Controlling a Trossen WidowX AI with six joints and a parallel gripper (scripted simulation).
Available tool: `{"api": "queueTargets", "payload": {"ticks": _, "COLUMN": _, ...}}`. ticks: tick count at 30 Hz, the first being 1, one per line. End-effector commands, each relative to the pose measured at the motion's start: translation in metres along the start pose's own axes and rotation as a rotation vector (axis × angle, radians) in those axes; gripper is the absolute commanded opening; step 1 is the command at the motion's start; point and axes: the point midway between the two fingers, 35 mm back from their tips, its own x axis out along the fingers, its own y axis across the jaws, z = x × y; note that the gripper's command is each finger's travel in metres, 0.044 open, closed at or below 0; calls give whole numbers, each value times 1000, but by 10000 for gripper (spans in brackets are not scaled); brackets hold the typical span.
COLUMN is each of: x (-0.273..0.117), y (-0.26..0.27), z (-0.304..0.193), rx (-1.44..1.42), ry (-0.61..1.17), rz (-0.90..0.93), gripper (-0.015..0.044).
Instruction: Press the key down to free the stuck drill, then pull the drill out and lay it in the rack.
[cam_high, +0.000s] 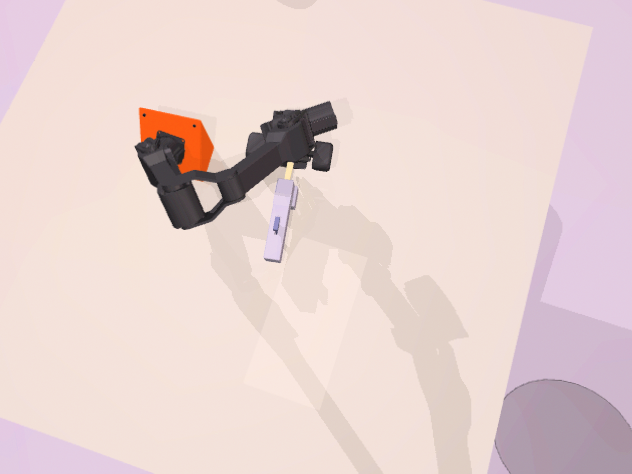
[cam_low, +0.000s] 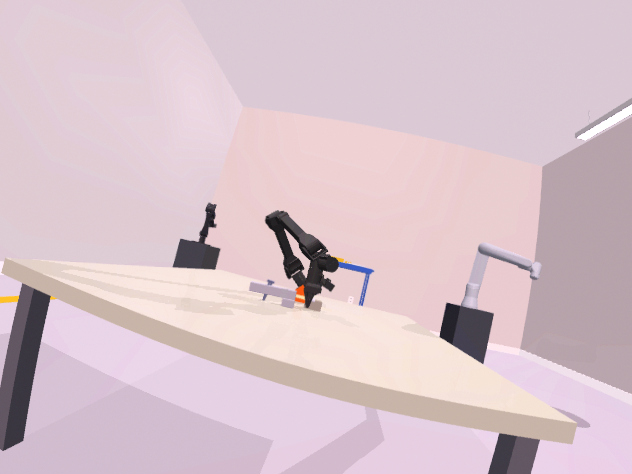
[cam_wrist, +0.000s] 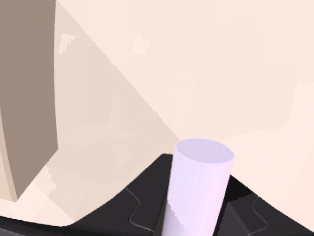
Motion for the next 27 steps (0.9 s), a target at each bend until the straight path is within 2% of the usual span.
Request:
{"api": "queueTargets", "payload": {"ticks": 1, "x": -2, "y": 1, "z": 0, "rx": -1, "ry": 5, "rz": -1, "gripper": 0}}
{"api": "queueTargets", "payload": {"ticks": 27, "x": -4, "y": 2, "z": 2, "rx": -1, "ry": 5, "rz": -1, "gripper": 0}}
